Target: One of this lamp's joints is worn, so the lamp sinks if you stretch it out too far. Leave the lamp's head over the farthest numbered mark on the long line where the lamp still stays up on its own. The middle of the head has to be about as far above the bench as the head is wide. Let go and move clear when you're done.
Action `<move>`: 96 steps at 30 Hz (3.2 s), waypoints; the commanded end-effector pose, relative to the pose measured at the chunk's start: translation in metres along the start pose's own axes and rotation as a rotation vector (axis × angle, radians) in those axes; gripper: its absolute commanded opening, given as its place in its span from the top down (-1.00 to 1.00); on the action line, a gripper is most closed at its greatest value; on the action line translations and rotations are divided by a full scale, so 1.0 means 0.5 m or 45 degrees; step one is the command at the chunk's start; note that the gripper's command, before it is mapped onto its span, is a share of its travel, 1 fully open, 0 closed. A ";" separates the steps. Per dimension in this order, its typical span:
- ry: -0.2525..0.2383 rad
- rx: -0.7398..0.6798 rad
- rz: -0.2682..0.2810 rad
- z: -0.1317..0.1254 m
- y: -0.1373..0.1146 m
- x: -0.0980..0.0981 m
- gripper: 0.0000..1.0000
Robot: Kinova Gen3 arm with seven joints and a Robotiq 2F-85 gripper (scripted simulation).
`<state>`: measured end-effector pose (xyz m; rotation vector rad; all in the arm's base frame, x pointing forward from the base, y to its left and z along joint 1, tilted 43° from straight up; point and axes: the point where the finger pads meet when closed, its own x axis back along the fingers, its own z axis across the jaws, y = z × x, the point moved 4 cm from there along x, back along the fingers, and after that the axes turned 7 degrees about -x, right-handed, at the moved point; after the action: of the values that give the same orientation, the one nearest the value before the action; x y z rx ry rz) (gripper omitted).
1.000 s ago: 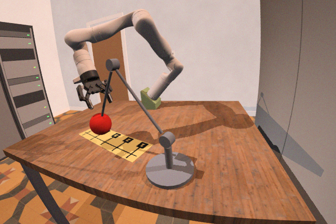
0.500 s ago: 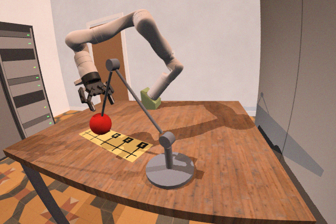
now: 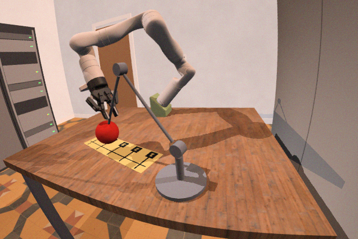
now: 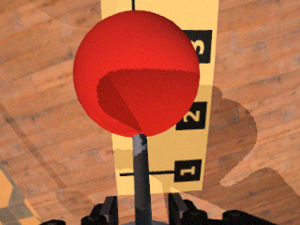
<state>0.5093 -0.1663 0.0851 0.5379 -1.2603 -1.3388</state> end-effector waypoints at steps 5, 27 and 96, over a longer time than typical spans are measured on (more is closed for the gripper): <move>-0.003 0.001 0.000 0.000 0.001 0.003 1.00; -0.003 0.002 0.000 -0.003 -0.019 0.009 1.00; 0.010 0.013 -0.006 -0.020 -0.140 0.041 -1.00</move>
<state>0.4845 -0.2044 0.0267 0.5542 -1.2583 -1.3336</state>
